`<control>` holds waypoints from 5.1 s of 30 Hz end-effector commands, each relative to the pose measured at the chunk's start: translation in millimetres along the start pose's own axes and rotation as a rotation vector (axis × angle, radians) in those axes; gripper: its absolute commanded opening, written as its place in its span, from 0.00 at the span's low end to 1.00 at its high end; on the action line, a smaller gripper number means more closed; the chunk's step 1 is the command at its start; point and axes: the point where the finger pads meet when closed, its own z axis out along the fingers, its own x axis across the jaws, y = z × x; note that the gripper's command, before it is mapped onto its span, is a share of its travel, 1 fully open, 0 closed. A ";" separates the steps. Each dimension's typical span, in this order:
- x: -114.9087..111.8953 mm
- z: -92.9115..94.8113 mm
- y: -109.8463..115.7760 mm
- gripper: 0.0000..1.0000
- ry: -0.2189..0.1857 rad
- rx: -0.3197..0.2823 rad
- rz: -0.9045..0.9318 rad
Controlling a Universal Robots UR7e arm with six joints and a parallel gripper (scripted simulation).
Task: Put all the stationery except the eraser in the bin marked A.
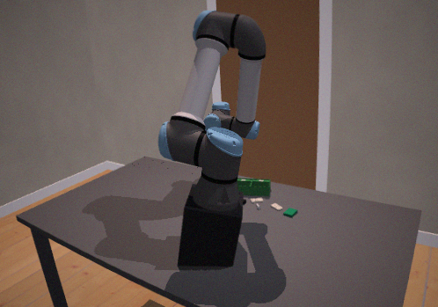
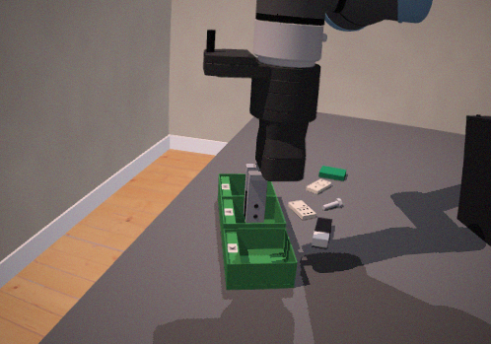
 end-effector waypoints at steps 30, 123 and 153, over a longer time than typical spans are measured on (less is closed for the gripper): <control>0.5 -129.3 -1.3 0.31 0.000 -0.002 0.001; 295.3 2.7 208.1 1.00 0.000 -0.009 0.467; 298.4 2.0 209.6 1.00 0.002 -0.007 0.468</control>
